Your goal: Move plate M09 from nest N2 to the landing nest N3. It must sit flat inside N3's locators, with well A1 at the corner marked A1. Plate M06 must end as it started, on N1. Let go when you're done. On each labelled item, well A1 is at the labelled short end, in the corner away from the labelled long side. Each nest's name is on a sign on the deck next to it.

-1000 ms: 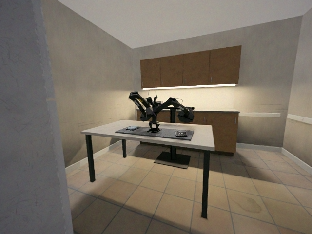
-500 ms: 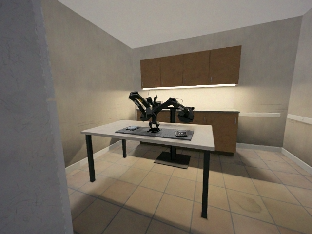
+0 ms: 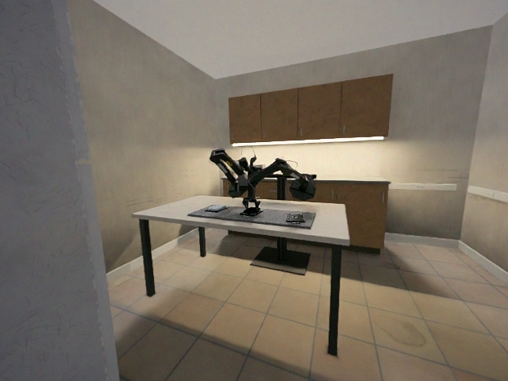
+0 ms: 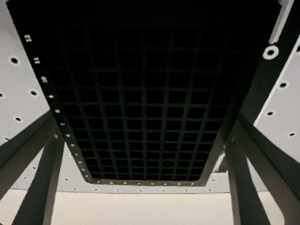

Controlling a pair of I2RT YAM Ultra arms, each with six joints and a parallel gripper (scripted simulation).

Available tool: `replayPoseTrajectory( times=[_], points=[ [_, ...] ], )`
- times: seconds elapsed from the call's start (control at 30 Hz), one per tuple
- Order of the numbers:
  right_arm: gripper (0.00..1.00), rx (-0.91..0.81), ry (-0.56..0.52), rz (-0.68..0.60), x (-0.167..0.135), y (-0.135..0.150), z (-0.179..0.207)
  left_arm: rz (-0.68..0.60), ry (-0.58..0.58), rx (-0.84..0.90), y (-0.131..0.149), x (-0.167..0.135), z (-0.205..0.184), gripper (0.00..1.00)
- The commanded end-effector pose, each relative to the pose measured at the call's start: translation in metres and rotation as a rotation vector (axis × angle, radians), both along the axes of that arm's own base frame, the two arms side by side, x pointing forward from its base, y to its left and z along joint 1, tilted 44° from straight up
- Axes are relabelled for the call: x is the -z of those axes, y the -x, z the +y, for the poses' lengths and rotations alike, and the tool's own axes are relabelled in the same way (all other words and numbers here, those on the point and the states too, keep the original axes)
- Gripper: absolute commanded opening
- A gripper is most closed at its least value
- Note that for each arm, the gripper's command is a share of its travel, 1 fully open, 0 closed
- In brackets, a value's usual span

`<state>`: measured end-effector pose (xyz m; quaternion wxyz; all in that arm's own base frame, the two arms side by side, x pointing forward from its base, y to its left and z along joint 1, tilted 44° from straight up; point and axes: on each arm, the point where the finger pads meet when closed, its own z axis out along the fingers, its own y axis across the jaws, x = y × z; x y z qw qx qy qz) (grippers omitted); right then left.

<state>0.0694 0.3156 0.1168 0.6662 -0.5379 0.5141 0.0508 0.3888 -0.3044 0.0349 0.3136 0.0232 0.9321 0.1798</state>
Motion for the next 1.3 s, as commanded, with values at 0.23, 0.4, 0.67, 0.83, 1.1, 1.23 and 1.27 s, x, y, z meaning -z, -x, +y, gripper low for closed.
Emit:
replayPoseTrajectory(
  times=[0.23, 0.4, 0.67, 0.83, 1.1, 1.23, 1.27],
  points=[
    [1.00, -0.013, 0.019, -0.008, 0.005, 0.003, -0.001, -0.019, 0.008, 0.022, 0.006, -0.010, -0.014, 0.80],
    [1.00, -0.013, 0.019, -0.008, 0.005, 0.003, -0.001, -0.020, 0.009, 0.023, 0.006, -0.010, -0.014, 0.80],
    [1.00, -0.013, 0.019, -0.008, 0.005, 0.003, -0.001, -0.042, 0.036, 0.021, 0.007, -0.013, -0.019, 0.80],
    [1.00, -0.013, 0.019, -0.008, 0.005, 0.003, -0.001, -0.045, 0.041, 0.024, 0.010, -0.014, -0.021, 0.80],
    [1.00, -0.013, 0.019, -0.008, 0.005, 0.003, -0.001, -0.036, 0.027, 0.035, 0.015, -0.012, -0.020, 0.80],
    [1.00, -0.013, 0.019, -0.008, 0.005, 0.003, -0.001, -0.036, 0.027, 0.035, 0.015, -0.012, -0.020, 0.80],
    [1.00, -0.013, 0.019, -0.008, 0.005, 0.003, -0.001, -0.036, 0.027, 0.035, 0.015, -0.012, -0.020, 0.80]
  ],
)
